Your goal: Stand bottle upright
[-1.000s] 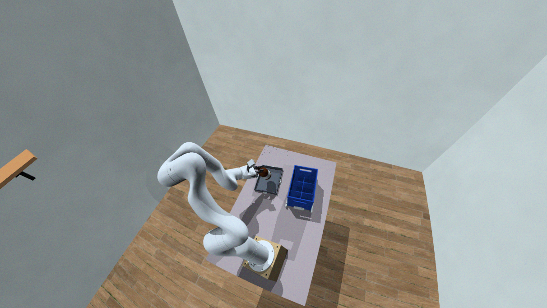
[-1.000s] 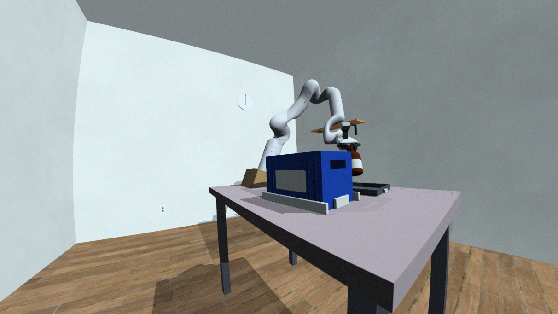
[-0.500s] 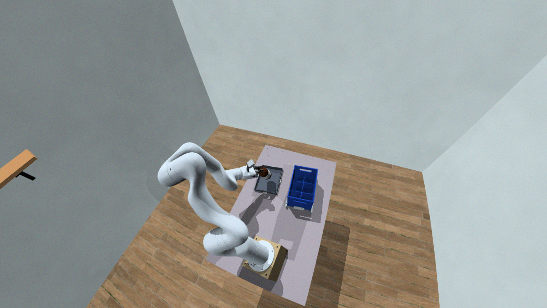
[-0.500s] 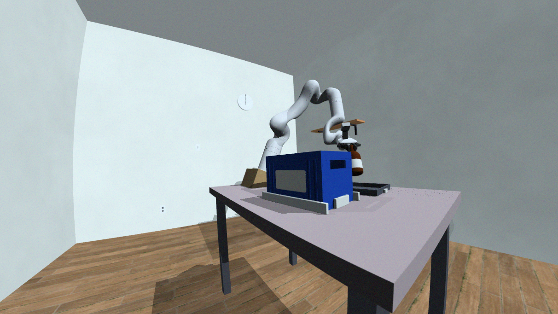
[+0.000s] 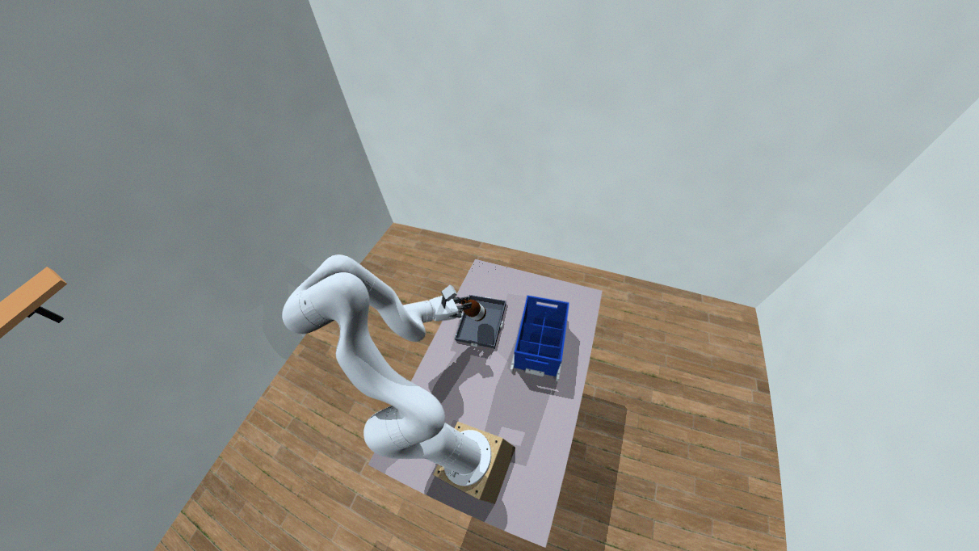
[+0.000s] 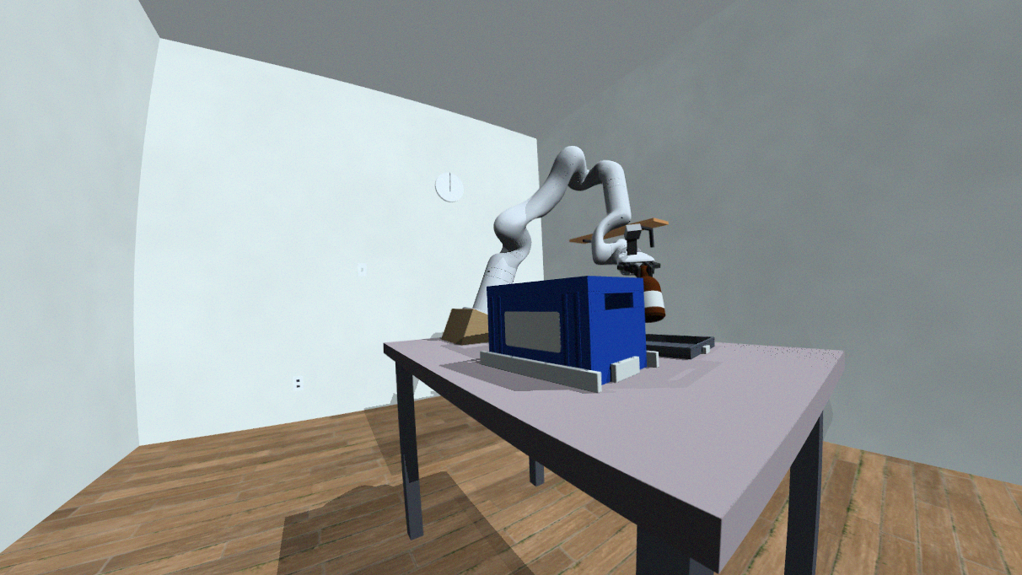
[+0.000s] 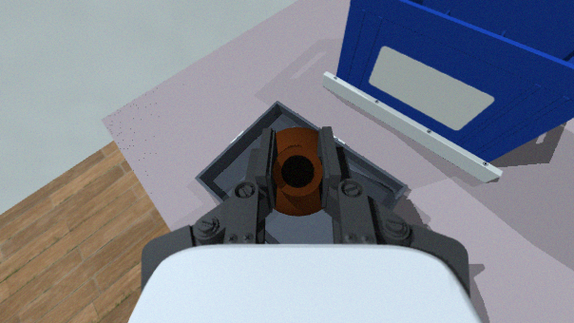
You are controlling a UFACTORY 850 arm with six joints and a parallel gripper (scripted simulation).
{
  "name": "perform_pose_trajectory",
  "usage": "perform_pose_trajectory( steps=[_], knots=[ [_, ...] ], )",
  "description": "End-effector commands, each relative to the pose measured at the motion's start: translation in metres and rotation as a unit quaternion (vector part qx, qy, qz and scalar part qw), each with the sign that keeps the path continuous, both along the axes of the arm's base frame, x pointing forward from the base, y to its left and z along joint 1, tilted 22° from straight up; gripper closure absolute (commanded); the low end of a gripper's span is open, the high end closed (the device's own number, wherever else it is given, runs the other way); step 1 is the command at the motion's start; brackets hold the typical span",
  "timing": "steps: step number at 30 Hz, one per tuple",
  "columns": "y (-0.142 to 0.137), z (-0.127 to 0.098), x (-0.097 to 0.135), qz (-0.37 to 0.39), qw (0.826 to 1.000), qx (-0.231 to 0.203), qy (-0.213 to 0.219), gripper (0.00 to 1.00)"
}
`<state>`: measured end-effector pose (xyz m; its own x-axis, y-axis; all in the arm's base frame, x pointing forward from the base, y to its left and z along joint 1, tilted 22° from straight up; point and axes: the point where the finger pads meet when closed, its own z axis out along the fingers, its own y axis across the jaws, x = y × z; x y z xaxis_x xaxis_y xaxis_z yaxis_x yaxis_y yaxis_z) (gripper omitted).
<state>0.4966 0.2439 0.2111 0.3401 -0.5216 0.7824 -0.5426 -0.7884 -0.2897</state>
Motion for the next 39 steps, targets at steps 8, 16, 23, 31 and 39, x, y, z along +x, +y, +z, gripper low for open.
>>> perform_pose_trajectory(
  steps=[8, 16, 23, 31, 39],
  knots=[
    [-0.004, -0.001, 0.002, 0.000, 1.000, 0.000, -0.001, 1.00],
    [-0.010, -0.004, 0.004, 0.000, 1.000, 0.000, -0.001, 1.00],
    [-0.016, -0.006, 0.006, 0.000, 1.000, 0.000, -0.001, 1.00],
    [-0.024, -0.010, 0.008, 0.000, 1.000, 0.000, -0.001, 1.00],
    [-0.029, -0.012, 0.010, 0.000, 1.000, 0.000, -0.001, 1.00]
  ],
)
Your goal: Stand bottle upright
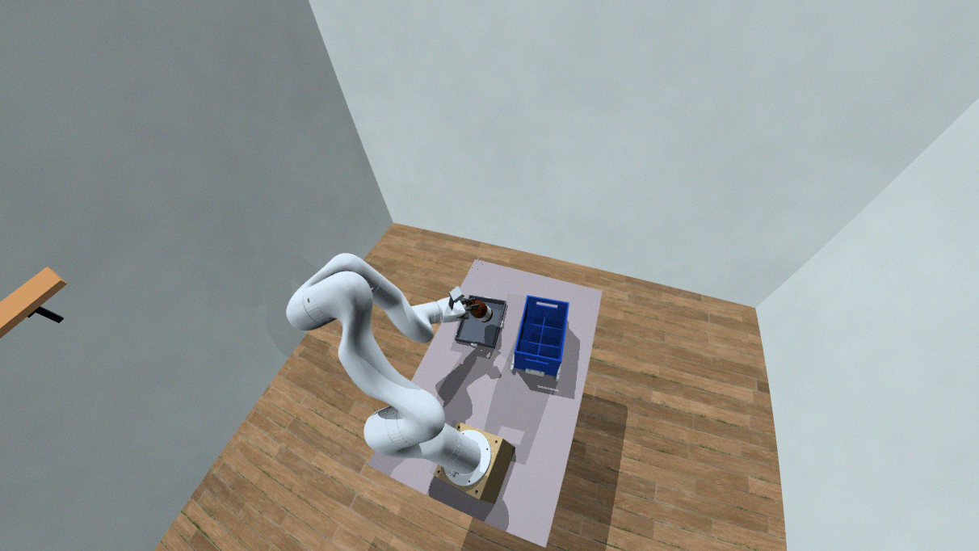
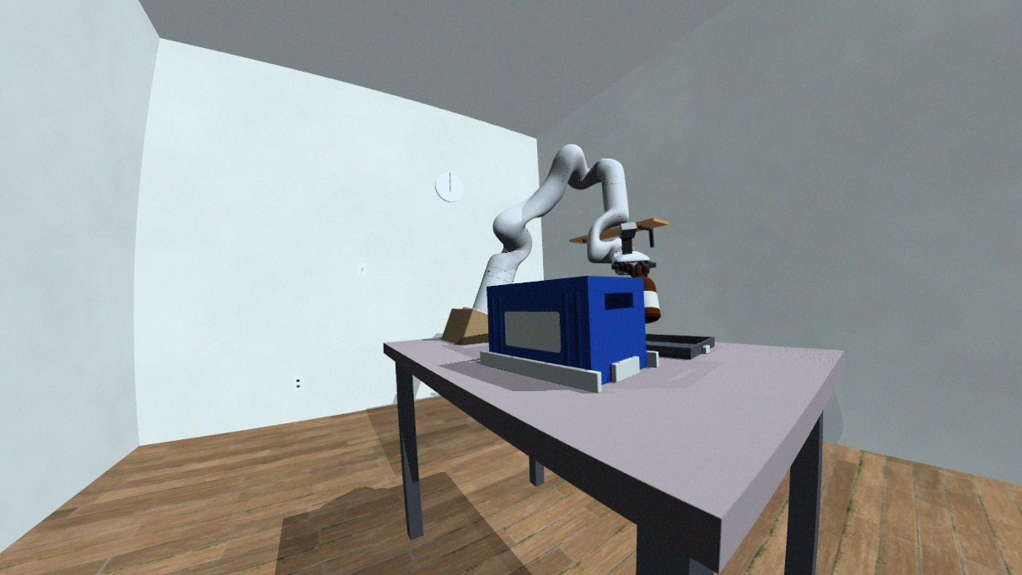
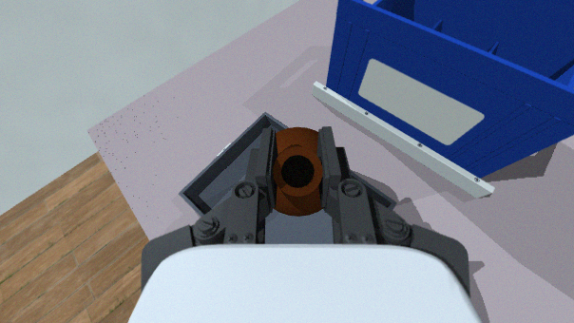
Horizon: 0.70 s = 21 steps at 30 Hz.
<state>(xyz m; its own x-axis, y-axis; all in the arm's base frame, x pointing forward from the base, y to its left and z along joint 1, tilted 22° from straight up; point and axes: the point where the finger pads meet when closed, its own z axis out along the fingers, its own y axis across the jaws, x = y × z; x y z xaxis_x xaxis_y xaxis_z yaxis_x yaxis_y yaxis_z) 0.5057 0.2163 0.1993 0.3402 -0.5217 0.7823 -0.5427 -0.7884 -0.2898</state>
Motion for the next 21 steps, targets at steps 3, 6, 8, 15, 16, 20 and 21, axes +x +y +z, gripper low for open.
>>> perform_pose_trajectory(
  steps=[3, 6, 8, 15, 16, 20, 21],
  knots=[
    [-0.0038, -0.0009, 0.0017, 0.000, 1.000, 0.000, -0.001, 1.00],
    [-0.0054, -0.0016, 0.0022, 0.000, 1.000, 0.000, -0.001, 1.00],
    [-0.0061, -0.0019, 0.0025, 0.000, 1.000, 0.000, -0.001, 1.00],
    [-0.0071, -0.0023, 0.0028, 0.000, 1.000, 0.000, -0.001, 1.00],
    [-0.0072, -0.0024, 0.0028, 0.000, 1.000, 0.000, -0.001, 1.00],
    [-0.0073, -0.0024, 0.0029, 0.000, 1.000, 0.000, -0.001, 1.00],
    [-0.0073, -0.0024, 0.0029, 0.000, 1.000, 0.000, -0.001, 1.00]
  ],
)
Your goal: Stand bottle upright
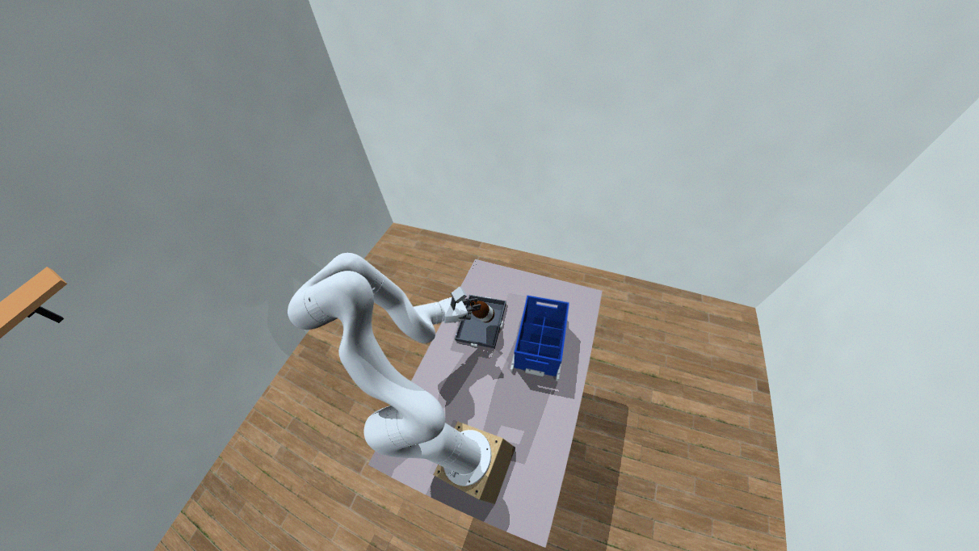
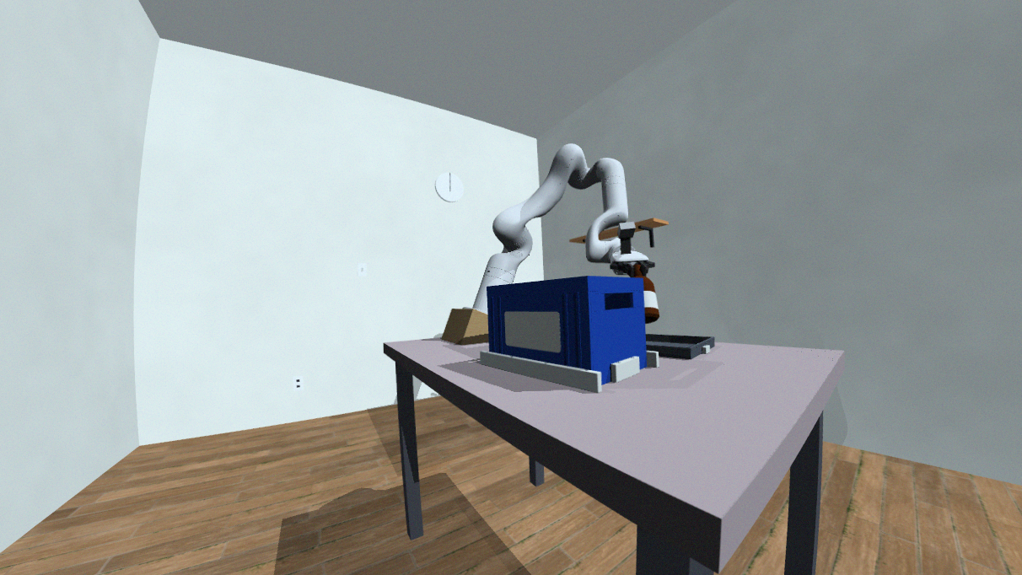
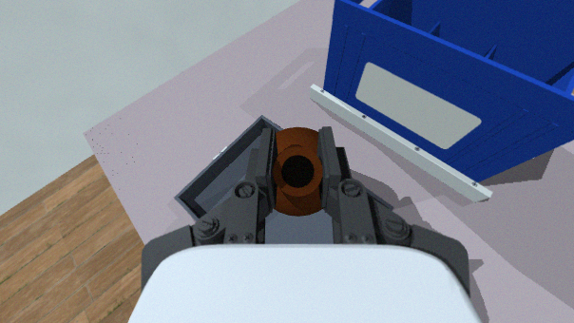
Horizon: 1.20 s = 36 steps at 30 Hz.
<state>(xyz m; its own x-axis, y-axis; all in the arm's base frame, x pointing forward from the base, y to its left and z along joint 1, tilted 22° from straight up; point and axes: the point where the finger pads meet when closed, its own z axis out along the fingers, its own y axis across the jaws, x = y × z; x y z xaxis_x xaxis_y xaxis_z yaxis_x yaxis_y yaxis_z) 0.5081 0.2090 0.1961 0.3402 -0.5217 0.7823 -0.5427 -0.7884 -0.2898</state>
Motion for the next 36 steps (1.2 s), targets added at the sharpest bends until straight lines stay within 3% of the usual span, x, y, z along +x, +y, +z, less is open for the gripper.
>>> perform_pose_trajectory(
  steps=[1, 36],
  knots=[
    [0.0000, 0.0007, 0.0005, 0.000, 1.000, 0.000, -0.001, 1.00],
    [0.0025, -0.0054, 0.0001, 0.000, 1.000, 0.000, -0.001, 1.00]
  ],
)
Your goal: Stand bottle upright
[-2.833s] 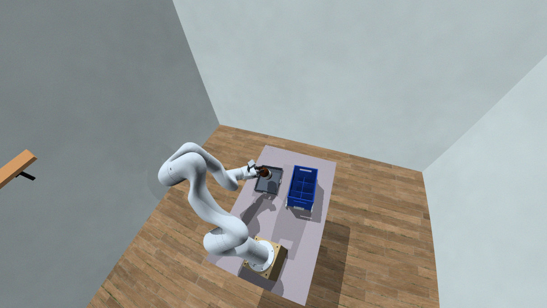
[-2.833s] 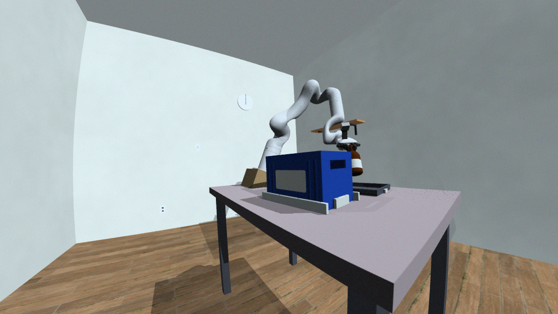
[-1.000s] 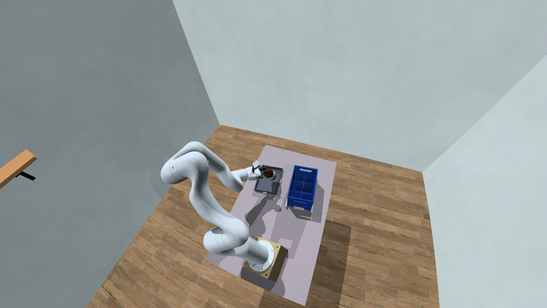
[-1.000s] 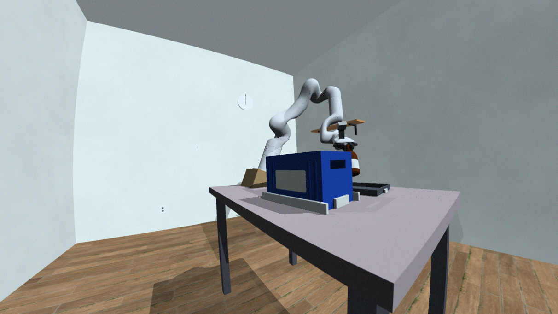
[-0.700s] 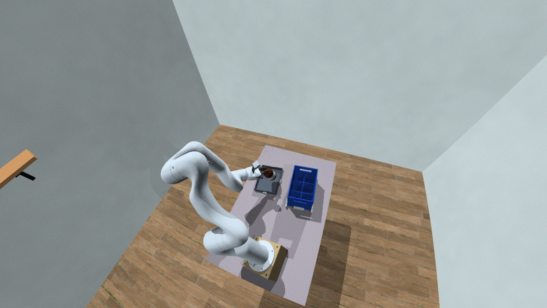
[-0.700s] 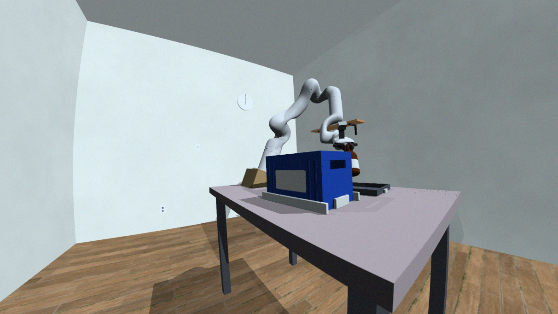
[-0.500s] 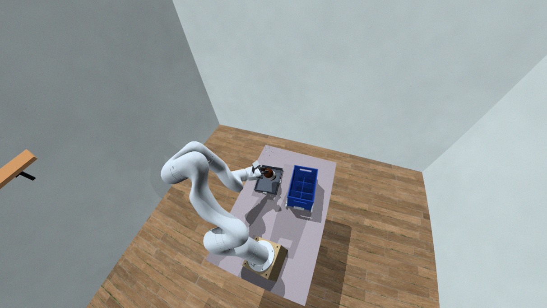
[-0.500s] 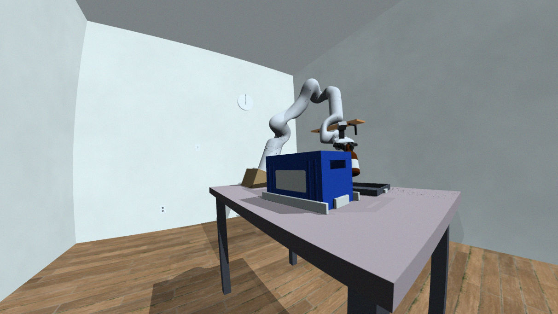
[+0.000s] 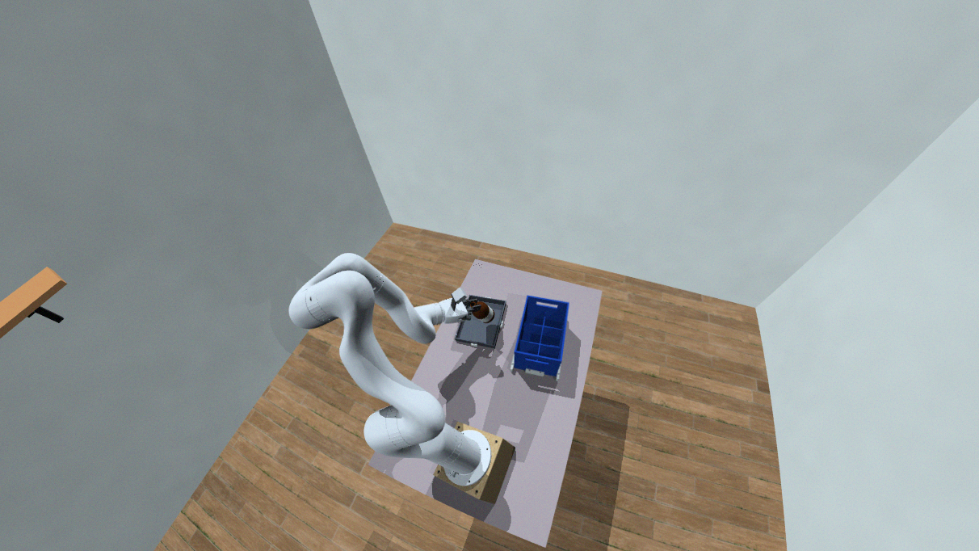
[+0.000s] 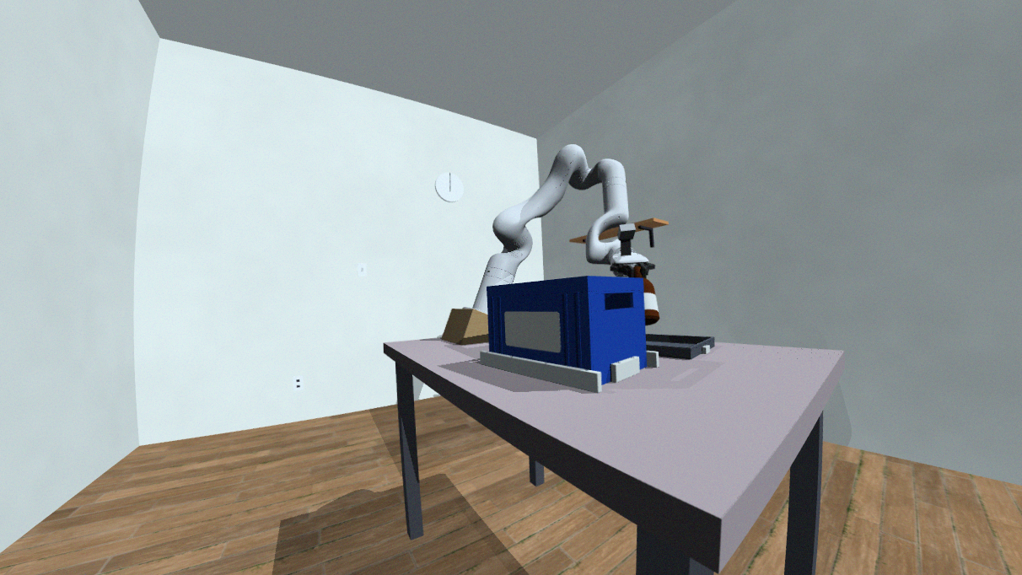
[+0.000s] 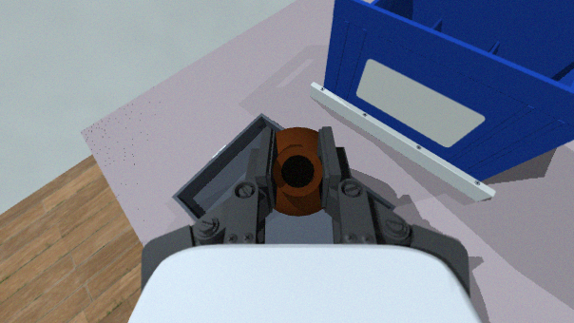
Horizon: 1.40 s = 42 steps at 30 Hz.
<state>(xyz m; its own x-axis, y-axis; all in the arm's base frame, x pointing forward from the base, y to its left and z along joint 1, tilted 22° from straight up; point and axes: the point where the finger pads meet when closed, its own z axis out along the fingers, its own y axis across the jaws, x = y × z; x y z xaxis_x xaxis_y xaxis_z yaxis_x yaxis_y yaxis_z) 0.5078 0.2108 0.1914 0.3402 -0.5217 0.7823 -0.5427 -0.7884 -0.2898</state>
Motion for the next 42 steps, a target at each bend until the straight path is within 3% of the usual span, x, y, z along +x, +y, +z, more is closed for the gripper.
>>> perform_pose_trajectory(
  steps=[1, 42],
  knots=[
    [0.001, -0.001, 0.000, 0.000, 1.000, 0.000, -0.001, 1.00],
    [0.016, -0.037, -0.002, 0.000, 1.000, 0.000, -0.001, 1.00]
  ],
)
